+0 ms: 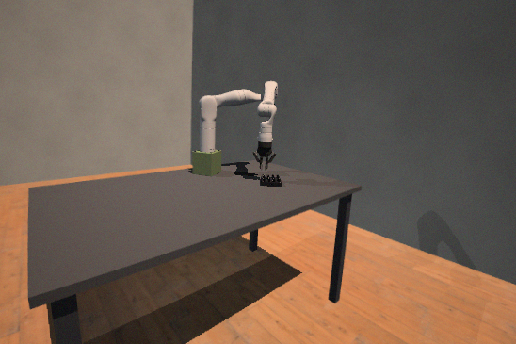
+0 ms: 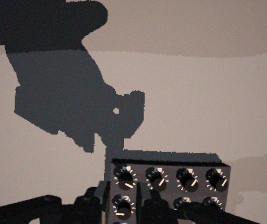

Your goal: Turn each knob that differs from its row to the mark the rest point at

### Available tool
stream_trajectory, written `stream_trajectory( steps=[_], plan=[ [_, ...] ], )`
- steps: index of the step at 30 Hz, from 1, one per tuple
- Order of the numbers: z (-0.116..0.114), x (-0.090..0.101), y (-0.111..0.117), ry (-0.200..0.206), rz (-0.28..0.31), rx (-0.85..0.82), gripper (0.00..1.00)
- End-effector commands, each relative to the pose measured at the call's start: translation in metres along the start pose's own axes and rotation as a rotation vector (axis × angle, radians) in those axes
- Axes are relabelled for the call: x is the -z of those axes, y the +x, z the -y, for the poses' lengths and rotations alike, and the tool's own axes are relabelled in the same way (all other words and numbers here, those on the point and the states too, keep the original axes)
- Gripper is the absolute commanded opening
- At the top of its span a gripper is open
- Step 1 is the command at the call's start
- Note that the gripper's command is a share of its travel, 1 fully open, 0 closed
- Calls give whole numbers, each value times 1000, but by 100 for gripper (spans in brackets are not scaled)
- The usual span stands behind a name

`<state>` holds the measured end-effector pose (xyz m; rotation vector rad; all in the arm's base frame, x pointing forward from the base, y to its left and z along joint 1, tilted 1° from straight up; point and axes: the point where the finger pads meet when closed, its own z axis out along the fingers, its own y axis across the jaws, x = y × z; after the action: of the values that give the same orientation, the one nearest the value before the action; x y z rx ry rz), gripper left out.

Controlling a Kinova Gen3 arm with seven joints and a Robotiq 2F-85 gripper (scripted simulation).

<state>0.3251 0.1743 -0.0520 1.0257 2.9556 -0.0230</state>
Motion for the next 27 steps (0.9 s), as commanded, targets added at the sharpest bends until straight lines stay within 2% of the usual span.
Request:
stream_trajectory(
  steps=[1, 14, 27],
  plan=[
    [0, 0, 0, 1, 0, -13, 19],
    [7, -1, 0, 20, 1, -167, 19],
    [19, -2, 0, 58, 12, -533, 19]
  ],
)
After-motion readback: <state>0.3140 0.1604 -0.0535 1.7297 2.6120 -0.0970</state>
